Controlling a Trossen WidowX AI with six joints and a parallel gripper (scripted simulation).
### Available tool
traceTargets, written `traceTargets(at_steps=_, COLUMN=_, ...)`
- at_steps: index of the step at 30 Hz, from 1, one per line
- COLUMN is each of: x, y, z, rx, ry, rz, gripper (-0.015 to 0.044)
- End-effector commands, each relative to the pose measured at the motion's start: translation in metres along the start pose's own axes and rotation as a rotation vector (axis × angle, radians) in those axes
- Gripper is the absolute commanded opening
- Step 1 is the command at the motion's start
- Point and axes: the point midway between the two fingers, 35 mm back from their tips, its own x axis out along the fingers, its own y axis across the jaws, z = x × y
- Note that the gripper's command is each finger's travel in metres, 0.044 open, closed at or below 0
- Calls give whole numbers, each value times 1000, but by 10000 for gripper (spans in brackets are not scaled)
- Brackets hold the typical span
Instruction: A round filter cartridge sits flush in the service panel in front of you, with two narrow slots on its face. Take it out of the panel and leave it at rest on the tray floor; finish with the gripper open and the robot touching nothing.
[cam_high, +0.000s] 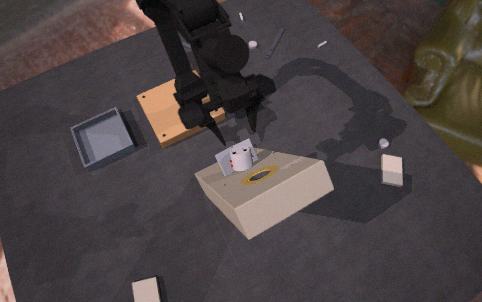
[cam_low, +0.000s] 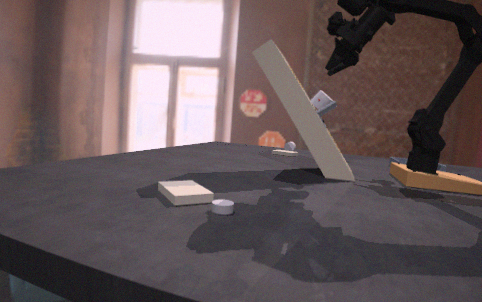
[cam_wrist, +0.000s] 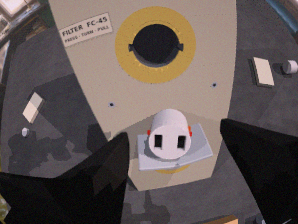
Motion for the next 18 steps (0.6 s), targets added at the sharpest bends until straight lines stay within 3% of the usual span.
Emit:
traceTargets(at_steps=1, x=17, y=-2, z=-32, rx=-71, ry=122, rz=-7, gripper=305)
traceTargets(at_steps=18, x=37, y=-2, z=-33, rx=-71, ry=120, rz=-7, gripper=305)
